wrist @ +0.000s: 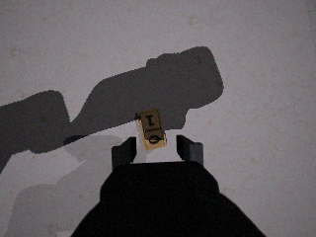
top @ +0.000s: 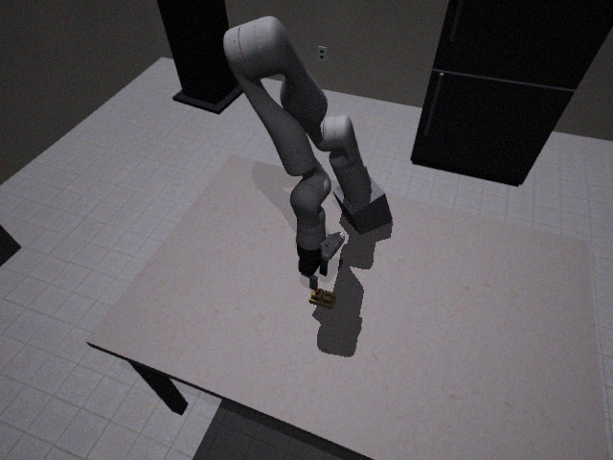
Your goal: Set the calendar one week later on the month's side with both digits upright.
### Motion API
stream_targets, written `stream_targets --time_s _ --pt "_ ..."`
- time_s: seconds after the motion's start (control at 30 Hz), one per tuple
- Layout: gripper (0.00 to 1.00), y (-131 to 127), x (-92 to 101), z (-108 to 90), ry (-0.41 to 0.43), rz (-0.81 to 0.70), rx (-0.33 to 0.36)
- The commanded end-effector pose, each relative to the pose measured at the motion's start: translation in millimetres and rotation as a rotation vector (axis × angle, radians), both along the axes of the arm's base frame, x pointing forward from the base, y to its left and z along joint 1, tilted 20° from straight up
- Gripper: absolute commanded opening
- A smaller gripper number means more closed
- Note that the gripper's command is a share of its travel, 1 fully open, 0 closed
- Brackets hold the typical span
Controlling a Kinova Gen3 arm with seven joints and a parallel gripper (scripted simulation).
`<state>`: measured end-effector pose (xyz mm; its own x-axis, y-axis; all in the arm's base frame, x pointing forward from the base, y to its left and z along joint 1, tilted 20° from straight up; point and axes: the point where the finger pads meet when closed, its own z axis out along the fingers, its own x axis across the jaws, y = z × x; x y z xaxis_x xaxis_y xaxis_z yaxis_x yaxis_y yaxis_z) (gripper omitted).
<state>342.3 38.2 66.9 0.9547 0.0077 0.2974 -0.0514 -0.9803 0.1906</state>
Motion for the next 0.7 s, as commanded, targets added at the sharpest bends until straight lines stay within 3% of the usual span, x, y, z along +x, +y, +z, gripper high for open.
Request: stream_targets --time_s 0.0,0.57,0.6,0.67 --pt "1.00 -3.1 -0.9 -3.2 0.014 0.035 -0.013" --pt "1.00 -5.1 -1.9 -7.3 0.040 0.145 -0.043" --pt "0.87 -5.1 -1.9 -7.3 0.040 0.145 -0.043" --pt "0.87 -5.1 -1.9 -7.3 0.040 0.145 -0.043"
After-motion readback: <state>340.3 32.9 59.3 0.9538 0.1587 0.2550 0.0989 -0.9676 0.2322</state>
